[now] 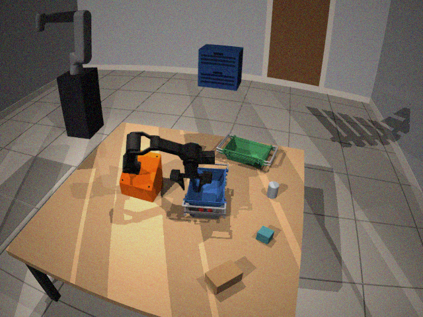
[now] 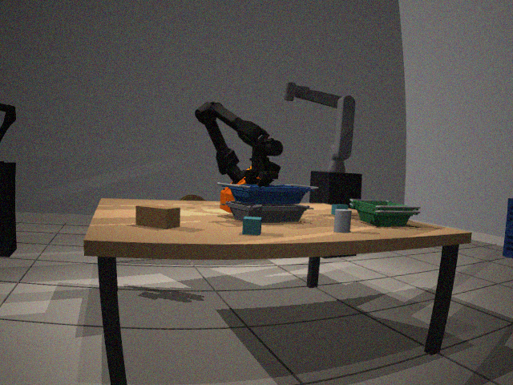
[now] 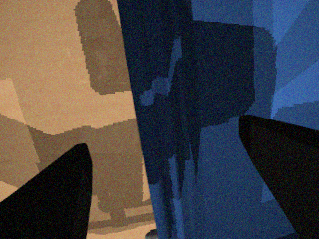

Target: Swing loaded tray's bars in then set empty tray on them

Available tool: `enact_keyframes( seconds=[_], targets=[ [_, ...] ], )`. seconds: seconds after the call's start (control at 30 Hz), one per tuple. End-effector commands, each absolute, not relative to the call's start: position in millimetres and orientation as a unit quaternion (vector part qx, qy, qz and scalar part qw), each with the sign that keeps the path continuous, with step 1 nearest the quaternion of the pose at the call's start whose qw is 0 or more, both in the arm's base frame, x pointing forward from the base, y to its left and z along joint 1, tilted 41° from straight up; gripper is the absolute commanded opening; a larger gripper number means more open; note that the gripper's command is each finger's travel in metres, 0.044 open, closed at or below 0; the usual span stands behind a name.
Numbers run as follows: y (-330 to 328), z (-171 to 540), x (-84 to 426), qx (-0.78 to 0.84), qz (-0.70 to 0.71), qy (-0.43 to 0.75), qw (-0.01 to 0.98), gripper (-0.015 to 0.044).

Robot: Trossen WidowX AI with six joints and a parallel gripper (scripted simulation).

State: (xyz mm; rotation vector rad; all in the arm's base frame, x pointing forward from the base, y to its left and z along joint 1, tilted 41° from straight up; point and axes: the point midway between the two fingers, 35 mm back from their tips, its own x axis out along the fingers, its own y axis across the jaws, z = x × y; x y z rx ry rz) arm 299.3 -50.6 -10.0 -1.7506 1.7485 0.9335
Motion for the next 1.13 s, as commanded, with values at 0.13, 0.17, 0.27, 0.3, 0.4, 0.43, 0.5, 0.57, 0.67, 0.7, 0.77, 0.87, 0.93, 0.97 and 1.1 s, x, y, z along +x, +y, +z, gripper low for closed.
enact_keyframes(
  seconds=[0.13, 0.17, 0.27, 0.3, 0.4, 0.43, 0.5, 0.57, 0.67, 0.7, 0.77, 0.87, 0.93, 0.97, 1.1],
  targets=[
    [-50.6, -10.3, 298.3, -0.642, 0.344, 0.640, 0.244, 0.0425],
    [-50.6, -10.3, 298.3, -0.642, 0.344, 0.640, 0.244, 0.0440],
    [-50.6, -10.0, 299.1, -0.642, 0.342, 0.641, 0.246, 0.0440],
    [-50.6, -10.0, 299.1, -0.642, 0.342, 0.641, 0.246, 0.0440],
    [-49.9, -9.3, 299.4, -0.642, 0.342, 0.641, 0.246, 0.0440],
    [-48.4, -7.9, 300.0, -0.642, 0.343, 0.641, 0.246, 0.0440],
    [-43.3, -2.7, 301.8, -0.642, 0.343, 0.640, 0.246, 0.0440],
    [-35.6, 5.1, 304.0, -0.642, 0.344, 0.640, 0.247, 0.0440],
    [-21.7, 20.0, 306.9, -0.641, 0.345, 0.639, 0.247, 0.0440],
    [-16.9, 25.3, 307.5, -0.641, 0.345, 0.639, 0.247, 0.0440],
    [-7.6, 36.0, 308.3, -0.641, 0.346, 0.639, 0.247, 0.0440],
    [6.3, 52.6, 308.0, -0.641, 0.346, 0.639, 0.246, 0.0440],
    [15.3, 64.1, 306.9, -0.641, 0.346, 0.640, 0.245, 0.0440],
    [18.9, 68.8, 306.2, -0.641, 0.346, 0.640, 0.245, 0.0440],
    [18.6, 68.7, 303.2, -0.643, 0.346, 0.639, 0.242, 0.0440]
  ],
)
